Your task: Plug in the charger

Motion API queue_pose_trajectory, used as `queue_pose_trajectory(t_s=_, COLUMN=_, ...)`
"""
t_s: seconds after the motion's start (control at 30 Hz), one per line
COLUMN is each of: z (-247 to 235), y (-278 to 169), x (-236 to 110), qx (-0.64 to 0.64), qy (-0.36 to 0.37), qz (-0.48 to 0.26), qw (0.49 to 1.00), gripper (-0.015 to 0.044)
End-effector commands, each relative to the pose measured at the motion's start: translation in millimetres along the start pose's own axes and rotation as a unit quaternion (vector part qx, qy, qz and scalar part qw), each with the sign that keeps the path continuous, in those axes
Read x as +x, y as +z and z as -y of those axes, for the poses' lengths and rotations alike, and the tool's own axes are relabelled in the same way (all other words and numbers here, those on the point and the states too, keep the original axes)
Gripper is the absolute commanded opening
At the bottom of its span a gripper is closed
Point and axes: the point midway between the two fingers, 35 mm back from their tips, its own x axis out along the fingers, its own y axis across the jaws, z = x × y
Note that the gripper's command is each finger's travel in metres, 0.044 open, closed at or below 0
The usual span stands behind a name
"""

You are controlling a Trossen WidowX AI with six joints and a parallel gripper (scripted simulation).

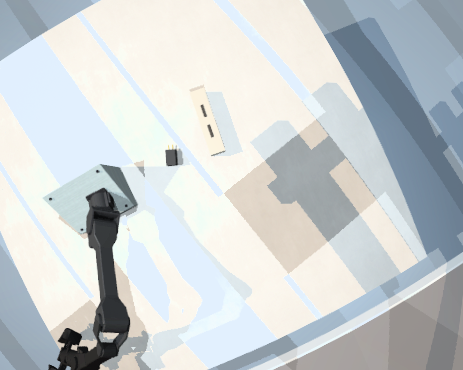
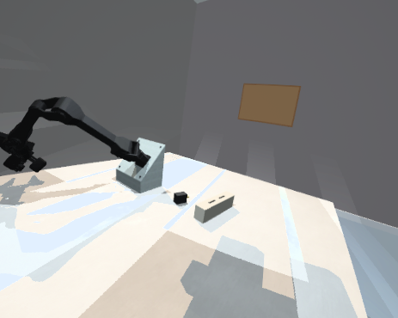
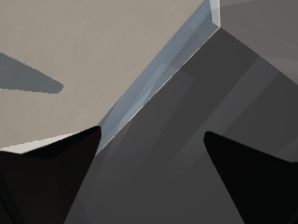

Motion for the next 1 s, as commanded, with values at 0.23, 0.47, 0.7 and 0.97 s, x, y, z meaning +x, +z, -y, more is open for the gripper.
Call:
queue_pose_trajectory(t_s=0.23, z=0.1, y=37.5, x=-29.4, qx=0.03, qy=-0.015, qz=0.049, qw=0.998, gripper=0.044)
queue_pose_trajectory(t_s=0.47, z=-1.0, y=60.8, x=-49.3, qx=0.048, qy=-0.022, qz=0.081, qw=0.995, gripper=0.044)
queue_pose_trajectory(t_s=0.7, z=-3.9, y=83.7, x=-70.0, qx=0.066, qy=-0.025, qz=0.114, qw=0.991, gripper=0.044)
queue_pose_trajectory(t_s=0.97, z=-9.3, y=109.3, x=-94.5, qx=0.085, qy=-0.024, qz=0.153, qw=0.984, gripper=0.044)
